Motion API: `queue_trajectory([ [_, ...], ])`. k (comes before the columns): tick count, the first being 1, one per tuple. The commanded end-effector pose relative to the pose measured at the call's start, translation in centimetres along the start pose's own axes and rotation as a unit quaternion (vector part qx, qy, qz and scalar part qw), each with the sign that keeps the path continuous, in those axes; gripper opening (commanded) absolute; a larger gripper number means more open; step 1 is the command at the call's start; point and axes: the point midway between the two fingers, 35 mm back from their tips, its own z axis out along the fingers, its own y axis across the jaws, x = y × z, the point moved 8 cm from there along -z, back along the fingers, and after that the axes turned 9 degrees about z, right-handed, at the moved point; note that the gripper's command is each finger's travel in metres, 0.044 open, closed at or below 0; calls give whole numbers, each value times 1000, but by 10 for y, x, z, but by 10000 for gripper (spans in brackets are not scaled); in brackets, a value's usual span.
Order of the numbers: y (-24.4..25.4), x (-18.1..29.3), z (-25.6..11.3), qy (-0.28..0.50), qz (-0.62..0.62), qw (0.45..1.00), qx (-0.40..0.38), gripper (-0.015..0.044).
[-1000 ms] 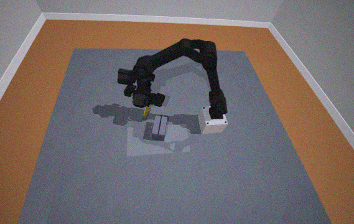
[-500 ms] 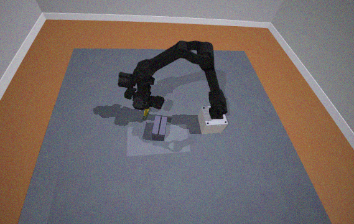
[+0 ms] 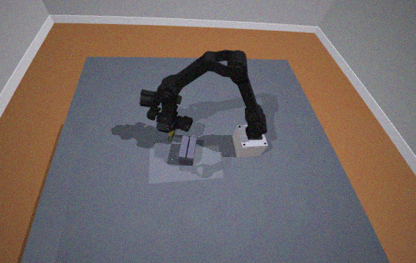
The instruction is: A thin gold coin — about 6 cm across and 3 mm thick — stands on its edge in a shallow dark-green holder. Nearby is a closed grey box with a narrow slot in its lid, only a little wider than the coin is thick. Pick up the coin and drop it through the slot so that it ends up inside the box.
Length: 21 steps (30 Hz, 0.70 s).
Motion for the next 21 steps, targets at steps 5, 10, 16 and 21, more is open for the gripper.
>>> queue_trajectory([
  [5,4,1,16,0,-1,1000,-7,161],
  [10,5,1,24,0,-1,1000,-7,161],
  [16,5,2,29,0,-1,1000,-7,161],
  [21,5,2,29,0,-1,1000,-7,29],
])
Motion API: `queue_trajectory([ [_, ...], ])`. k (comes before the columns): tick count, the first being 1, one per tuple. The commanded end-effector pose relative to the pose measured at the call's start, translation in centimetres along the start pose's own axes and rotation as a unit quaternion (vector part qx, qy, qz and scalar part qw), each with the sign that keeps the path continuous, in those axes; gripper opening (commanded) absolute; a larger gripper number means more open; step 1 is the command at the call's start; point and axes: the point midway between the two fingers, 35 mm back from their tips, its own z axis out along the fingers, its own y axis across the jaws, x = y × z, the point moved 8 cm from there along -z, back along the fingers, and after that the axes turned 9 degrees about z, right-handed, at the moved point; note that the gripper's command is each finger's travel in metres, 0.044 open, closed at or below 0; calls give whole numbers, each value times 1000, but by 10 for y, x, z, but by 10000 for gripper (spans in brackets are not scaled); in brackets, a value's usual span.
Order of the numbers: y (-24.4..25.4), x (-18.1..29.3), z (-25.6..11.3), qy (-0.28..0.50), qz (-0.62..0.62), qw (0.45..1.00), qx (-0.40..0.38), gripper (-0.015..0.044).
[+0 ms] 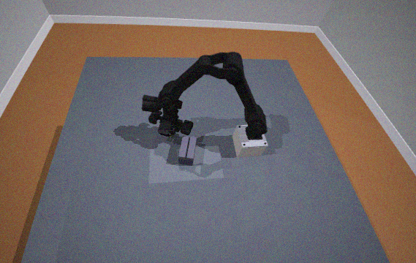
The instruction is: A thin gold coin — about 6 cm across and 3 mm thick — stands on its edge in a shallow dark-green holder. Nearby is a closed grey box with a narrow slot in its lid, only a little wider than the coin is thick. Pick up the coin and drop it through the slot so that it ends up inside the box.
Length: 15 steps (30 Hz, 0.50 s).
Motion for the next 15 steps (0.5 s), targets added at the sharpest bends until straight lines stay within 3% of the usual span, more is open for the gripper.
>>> queue_trajectory([
  [1,2,0,2,-1,-2,1000,-4,23],
  [15,1,0,-7,-1,-2,1000,-4,0],
])
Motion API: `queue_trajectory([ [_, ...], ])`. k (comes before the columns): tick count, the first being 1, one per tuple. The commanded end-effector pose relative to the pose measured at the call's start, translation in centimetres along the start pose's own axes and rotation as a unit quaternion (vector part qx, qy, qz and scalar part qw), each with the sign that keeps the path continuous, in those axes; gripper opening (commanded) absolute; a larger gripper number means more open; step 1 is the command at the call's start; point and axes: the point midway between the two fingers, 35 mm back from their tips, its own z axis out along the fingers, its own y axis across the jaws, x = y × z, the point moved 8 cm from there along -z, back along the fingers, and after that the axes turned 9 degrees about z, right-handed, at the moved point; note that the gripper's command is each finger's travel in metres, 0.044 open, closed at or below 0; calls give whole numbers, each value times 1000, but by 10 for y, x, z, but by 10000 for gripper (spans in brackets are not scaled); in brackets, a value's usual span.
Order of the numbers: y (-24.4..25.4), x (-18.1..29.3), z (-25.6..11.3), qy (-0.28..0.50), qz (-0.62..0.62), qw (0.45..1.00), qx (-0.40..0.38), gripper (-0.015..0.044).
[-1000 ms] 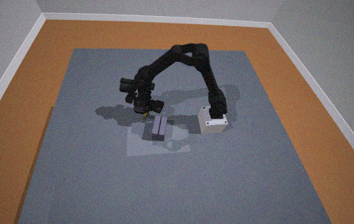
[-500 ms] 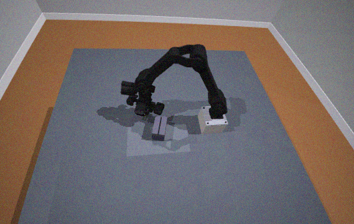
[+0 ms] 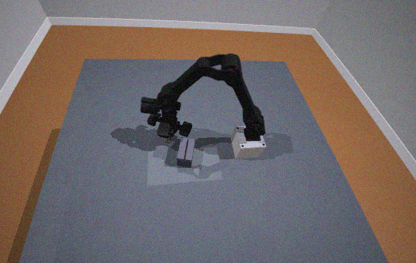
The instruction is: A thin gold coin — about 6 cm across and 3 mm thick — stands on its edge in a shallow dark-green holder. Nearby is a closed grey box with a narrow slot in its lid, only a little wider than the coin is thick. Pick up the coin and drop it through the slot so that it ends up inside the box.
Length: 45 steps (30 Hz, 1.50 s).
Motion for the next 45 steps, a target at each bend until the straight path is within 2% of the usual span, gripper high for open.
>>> queue_trajectory([
  [1,-2,-1,-9,-2,-2,1000,1,0],
  [35,-1,0,-93,-2,-2,1000,1,0],
  [45,-6,-3,-94,-2,-101,995,2,0],
])
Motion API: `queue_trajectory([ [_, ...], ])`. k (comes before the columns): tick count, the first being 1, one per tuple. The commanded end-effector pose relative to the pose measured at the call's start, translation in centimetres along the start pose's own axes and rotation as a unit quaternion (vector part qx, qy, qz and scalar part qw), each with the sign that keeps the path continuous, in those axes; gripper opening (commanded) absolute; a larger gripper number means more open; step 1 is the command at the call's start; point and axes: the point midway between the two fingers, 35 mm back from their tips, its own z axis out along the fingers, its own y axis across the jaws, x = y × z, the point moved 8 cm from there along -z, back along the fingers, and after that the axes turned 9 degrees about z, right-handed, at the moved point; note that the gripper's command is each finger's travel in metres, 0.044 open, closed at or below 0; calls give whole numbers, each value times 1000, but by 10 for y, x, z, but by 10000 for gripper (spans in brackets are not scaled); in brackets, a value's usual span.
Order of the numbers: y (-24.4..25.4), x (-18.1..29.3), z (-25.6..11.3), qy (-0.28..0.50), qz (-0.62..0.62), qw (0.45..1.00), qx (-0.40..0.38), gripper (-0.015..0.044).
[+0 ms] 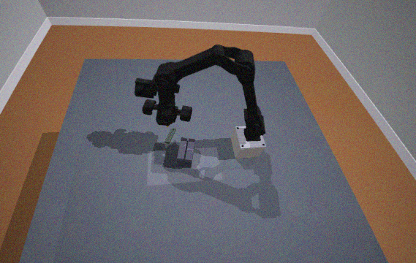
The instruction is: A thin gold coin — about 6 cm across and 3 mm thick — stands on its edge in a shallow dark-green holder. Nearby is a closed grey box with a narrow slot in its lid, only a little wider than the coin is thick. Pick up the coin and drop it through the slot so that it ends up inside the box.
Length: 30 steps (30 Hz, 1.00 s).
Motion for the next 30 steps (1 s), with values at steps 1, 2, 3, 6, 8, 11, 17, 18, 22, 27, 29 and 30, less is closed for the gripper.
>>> queue_trajectory([
  [1,-2,-1,-2,-2,-20,1000,1,0],
  [2,-2,-1,-2,-2,-20,1000,1,0],
  [3,-2,-1,-2,-2,-20,1000,1,0],
  [6,2,-6,-2,-2,-20,1000,1,0],
  [8,6,-10,-2,-2,-20,1000,1,0],
  [11,11,-15,-2,-3,-20,1000,1,0],
  [17,23,-26,-3,-3,-20,1000,0,0],
  [18,25,-28,-3,-3,-20,1000,0,0],
  [22,33,-34,-3,-4,-19,1000,0,0],
  [27,44,-42,-3,-4,-19,1000,-1,0],
  [29,48,-45,-3,-4,-19,1000,-1,0],
  [30,50,-47,-3,-4,-19,1000,-1,0],
])
